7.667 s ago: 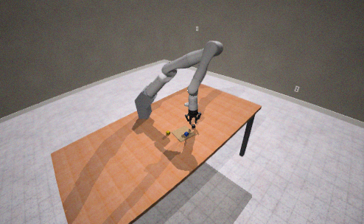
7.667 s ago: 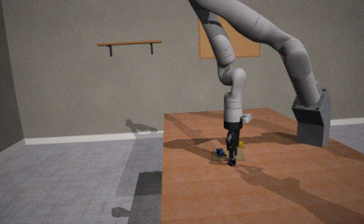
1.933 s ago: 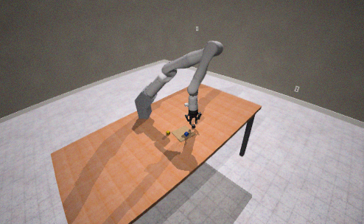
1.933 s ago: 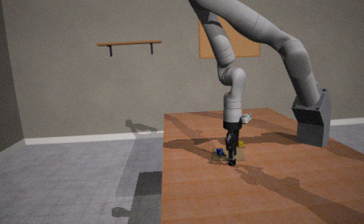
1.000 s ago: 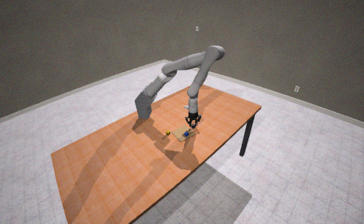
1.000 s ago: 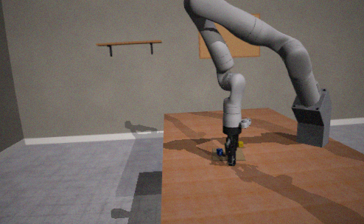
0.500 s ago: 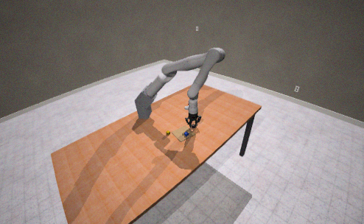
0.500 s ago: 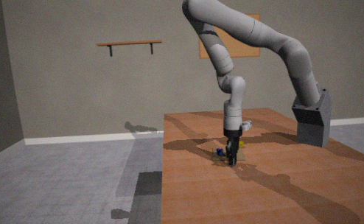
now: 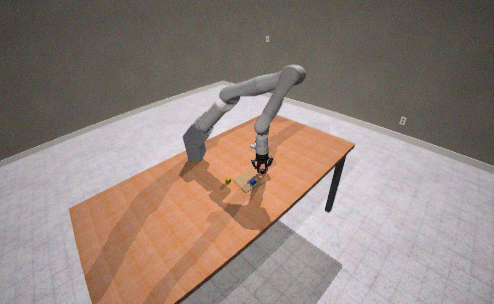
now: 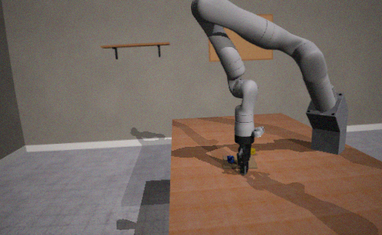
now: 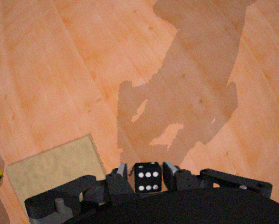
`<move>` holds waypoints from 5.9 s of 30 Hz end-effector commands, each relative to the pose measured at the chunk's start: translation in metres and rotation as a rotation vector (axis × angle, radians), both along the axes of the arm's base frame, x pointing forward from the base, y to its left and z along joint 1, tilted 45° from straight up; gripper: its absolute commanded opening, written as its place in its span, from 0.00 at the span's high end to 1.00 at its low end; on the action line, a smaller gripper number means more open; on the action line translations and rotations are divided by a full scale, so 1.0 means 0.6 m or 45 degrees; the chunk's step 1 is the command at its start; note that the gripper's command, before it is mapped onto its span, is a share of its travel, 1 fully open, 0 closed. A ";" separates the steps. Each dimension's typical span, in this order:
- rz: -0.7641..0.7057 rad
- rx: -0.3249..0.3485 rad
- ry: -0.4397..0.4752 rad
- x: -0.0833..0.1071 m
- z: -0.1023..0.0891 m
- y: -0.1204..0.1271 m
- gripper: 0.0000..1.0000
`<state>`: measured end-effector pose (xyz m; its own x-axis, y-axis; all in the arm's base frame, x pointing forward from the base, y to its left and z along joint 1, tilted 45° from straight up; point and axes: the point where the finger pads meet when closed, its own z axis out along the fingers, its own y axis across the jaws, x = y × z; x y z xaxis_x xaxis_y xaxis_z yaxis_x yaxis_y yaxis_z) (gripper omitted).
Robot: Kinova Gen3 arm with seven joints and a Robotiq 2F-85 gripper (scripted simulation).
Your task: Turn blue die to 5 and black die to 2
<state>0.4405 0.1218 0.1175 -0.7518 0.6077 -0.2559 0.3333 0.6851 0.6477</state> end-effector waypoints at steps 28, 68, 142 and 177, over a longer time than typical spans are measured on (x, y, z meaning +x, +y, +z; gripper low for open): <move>-0.006 0.001 -0.011 0.006 0.002 -0.002 0.79; -0.006 0.001 -0.011 -0.025 0.040 -0.023 0.79; -0.554 0.452 0.288 -0.091 0.122 -0.036 0.79; -1.075 0.909 0.622 -0.101 0.113 -0.010 0.79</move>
<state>0.3801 0.1154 0.1855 0.0328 0.8501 0.5256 0.8184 -0.3247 0.4741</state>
